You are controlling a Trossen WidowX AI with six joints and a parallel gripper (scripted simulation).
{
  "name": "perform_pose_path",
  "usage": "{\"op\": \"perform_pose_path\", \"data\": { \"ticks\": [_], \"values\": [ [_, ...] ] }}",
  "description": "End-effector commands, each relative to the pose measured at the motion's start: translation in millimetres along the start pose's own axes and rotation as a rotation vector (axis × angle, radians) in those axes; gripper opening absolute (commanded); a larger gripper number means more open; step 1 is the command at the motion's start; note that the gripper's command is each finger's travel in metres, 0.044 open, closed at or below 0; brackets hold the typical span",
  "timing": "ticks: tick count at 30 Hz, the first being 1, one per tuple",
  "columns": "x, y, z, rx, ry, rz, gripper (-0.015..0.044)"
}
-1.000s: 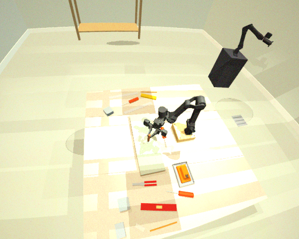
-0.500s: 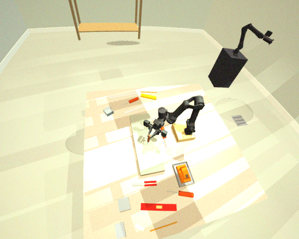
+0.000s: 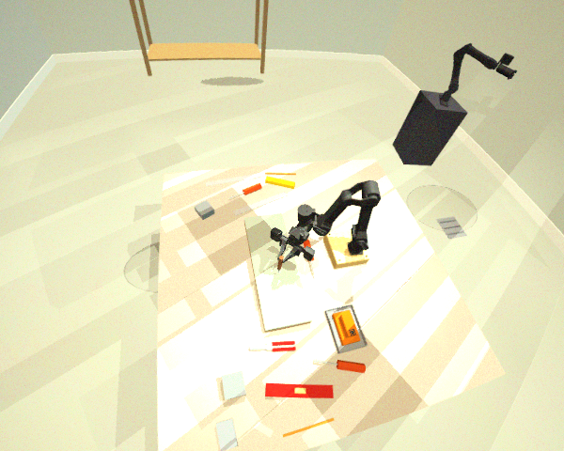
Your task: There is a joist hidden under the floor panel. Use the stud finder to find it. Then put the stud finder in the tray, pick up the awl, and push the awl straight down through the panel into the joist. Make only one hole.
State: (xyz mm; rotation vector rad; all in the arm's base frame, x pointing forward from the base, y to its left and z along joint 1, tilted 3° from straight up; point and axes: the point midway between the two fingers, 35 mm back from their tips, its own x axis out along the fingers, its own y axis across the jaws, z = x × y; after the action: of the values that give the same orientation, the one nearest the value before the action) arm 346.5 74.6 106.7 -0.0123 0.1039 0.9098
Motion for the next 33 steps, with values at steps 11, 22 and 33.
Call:
{"op": "perform_pose_path", "data": {
  "ticks": [11, 22, 33],
  "values": [
    [1.6, 1.9, -22.4, -0.006, -0.001, 0.004, 0.0],
    [1.8, 2.5, -28.0, -0.006, -0.001, 0.004, 0.0],
    [1.8, 2.5, -28.0, -0.006, -0.001, 0.004, 0.0]
  ]
}}
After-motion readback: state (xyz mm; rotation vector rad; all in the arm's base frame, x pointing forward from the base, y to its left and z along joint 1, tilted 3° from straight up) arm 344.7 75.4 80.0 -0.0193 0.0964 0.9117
